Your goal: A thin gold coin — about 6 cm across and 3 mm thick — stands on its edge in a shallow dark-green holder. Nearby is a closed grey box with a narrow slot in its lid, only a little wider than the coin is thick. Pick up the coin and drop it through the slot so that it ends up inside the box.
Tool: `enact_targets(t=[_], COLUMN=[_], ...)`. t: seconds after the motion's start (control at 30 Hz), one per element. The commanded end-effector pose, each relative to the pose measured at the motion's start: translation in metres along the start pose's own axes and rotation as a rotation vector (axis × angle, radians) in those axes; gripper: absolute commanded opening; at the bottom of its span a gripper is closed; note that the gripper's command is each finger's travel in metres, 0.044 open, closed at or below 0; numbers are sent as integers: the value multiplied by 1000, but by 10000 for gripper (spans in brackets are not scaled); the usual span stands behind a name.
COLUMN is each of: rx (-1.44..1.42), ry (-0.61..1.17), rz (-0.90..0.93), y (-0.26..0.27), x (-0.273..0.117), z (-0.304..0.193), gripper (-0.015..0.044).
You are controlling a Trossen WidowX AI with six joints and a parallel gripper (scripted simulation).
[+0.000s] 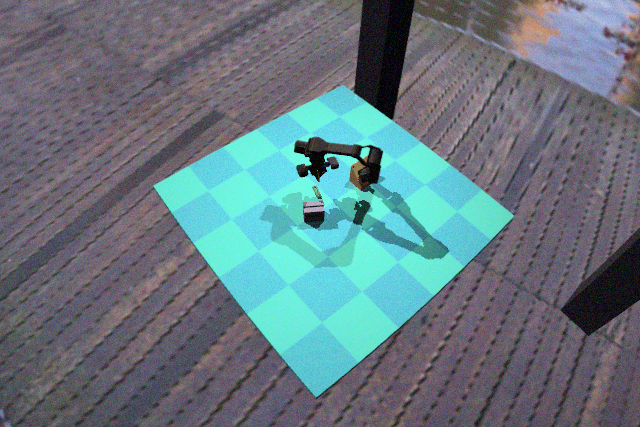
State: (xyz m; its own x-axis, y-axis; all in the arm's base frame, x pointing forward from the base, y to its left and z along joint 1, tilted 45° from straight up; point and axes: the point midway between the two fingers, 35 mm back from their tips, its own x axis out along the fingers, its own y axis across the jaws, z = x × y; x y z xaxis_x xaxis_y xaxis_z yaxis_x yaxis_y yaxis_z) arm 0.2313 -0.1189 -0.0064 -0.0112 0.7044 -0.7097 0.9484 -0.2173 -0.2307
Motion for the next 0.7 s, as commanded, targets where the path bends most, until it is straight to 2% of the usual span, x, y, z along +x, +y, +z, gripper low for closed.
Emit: enact_targets(t=[0.0, 0.67], rx=[-57, -745], ry=[-9, -10], rz=[2, -1], y=[0, -2], x=[-4, -5], z=[0, 1], gripper=[0, 0])
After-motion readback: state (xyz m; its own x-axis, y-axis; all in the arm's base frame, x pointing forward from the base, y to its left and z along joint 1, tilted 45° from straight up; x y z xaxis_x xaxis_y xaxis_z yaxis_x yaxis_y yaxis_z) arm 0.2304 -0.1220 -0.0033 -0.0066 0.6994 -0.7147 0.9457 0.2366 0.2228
